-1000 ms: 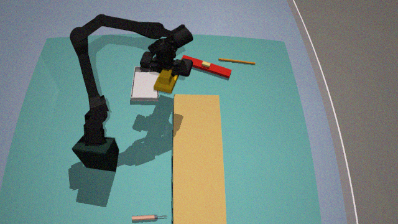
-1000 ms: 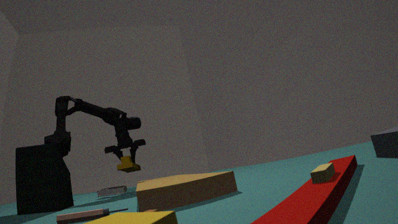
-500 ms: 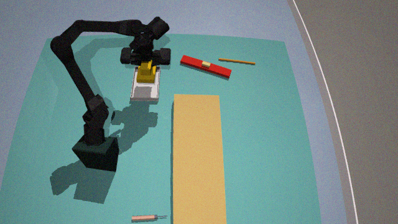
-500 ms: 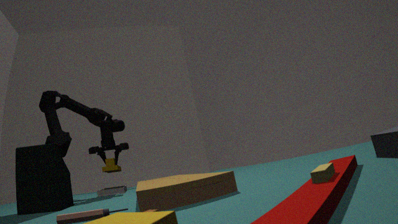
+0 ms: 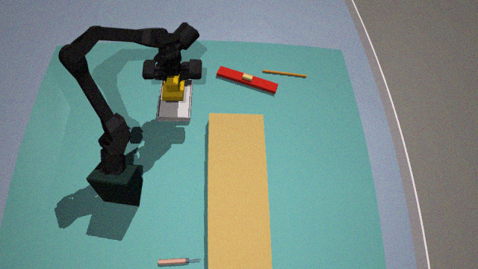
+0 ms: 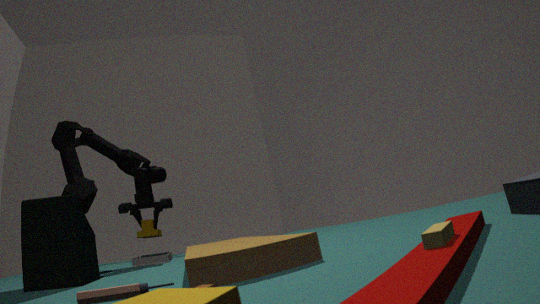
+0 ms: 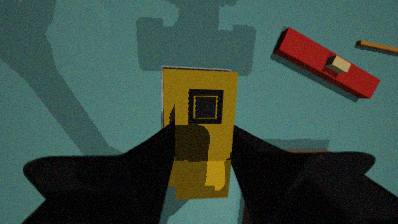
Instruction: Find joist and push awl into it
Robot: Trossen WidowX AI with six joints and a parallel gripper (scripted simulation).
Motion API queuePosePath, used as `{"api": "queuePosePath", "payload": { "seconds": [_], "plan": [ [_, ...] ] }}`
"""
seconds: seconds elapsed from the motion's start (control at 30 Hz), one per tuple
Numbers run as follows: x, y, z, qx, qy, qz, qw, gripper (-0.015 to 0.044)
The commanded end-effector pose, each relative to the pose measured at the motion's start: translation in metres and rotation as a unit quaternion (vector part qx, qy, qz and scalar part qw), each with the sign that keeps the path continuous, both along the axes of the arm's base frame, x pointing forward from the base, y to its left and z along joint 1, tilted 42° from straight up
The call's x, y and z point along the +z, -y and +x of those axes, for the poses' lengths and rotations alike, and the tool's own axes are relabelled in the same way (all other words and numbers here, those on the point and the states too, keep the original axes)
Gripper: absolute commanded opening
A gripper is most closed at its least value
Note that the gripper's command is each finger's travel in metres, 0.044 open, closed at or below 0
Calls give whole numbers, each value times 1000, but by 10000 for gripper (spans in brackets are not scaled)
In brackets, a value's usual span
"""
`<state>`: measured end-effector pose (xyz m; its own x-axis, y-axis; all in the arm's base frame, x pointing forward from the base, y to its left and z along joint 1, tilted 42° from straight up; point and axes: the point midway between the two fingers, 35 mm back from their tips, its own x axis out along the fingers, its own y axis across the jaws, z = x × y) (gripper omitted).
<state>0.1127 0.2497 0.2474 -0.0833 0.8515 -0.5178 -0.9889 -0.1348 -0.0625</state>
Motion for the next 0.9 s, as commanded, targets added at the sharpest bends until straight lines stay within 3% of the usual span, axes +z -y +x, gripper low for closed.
{"api": "queuePosePath", "payload": {
  "seconds": [0.0,0.87],
  "plan": [
    [-4,-5,2,-3,1,0,1000,0],
    [-40,-37,-1,-3,0,0,1000,0]
  ]
}}
